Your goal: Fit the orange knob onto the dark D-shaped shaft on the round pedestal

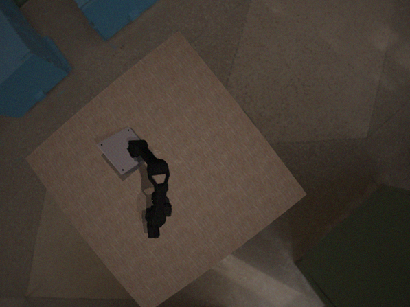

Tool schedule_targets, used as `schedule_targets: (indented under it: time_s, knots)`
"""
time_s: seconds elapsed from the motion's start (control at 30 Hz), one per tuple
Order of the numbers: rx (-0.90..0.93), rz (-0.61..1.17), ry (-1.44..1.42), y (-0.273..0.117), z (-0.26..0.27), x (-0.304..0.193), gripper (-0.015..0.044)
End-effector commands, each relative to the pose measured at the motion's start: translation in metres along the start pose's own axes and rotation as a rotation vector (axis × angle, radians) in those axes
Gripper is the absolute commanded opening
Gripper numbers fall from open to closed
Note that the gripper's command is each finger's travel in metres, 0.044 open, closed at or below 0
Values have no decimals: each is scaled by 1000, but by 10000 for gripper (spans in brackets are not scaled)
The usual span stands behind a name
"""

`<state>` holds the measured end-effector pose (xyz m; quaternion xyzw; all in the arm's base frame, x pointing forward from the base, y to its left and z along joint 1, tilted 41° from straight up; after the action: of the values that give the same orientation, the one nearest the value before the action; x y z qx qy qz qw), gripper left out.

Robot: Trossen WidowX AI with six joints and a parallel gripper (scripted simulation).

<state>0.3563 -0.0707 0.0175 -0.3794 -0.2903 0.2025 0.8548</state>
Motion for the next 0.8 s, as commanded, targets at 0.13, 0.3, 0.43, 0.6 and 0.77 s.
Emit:
schedule_targets:
  time_s: [0.13,0.3,0.43,0.6,0.77]
  knots:
    - [-3,-5,-6,0,0,-1,0]
    - [-3,-4,-6,-3,0,-3,0]
    - [-3,-4,-33,-5,1,-3,0]
    - [-3,-4,-205,-4,3,-6,0]
    - [-3,-4,-215,-3,5,-8,0]
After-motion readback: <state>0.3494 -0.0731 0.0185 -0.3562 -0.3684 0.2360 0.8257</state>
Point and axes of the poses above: the point midway between the two fingers, 35 mm back from their tips, its own y axis out along the fingers, its own z axis across the jaws, x = y × z, the point moved 9 cm from there along -y, back along the fingers, and after that the axes turned 14 degrees about y, right-handed, at the moved point
